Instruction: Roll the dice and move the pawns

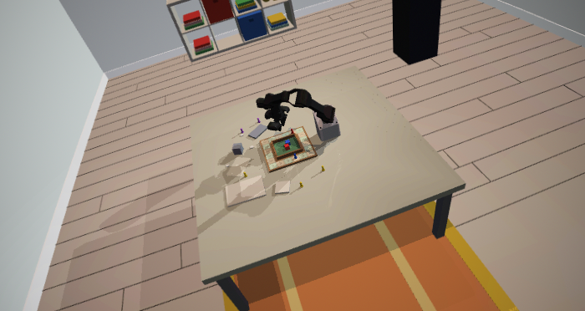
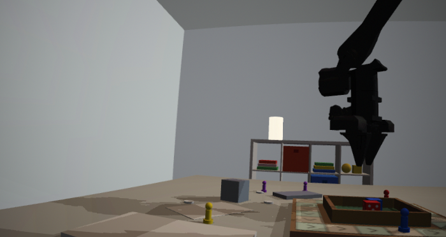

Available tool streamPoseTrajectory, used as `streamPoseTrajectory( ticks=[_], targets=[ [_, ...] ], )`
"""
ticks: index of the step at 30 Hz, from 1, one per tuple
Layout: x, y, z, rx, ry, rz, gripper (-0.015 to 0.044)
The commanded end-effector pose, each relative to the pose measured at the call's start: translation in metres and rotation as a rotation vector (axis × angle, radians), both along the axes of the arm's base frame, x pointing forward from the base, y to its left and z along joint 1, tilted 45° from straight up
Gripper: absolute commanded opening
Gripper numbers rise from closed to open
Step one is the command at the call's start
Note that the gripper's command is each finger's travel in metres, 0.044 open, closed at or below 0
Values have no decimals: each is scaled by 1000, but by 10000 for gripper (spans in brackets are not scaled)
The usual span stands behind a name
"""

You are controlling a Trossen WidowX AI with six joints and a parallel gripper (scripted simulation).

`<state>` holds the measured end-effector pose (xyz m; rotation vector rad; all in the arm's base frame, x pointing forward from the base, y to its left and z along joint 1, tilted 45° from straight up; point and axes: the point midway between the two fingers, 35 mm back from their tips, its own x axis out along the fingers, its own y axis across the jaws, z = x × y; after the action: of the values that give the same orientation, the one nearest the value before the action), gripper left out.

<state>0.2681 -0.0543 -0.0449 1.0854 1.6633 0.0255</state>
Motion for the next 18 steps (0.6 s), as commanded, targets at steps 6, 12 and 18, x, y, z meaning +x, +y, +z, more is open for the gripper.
streamPoseTrajectory(
  ticks=[6, 12, 18],
  targets=[
    [-58, -13, -44, 40, -623, 689, 200],
    [-61, -11, -43, 41, -666, 733, 200],
    [-61, -11, -43, 41, -666, 733, 200]
  ],
)
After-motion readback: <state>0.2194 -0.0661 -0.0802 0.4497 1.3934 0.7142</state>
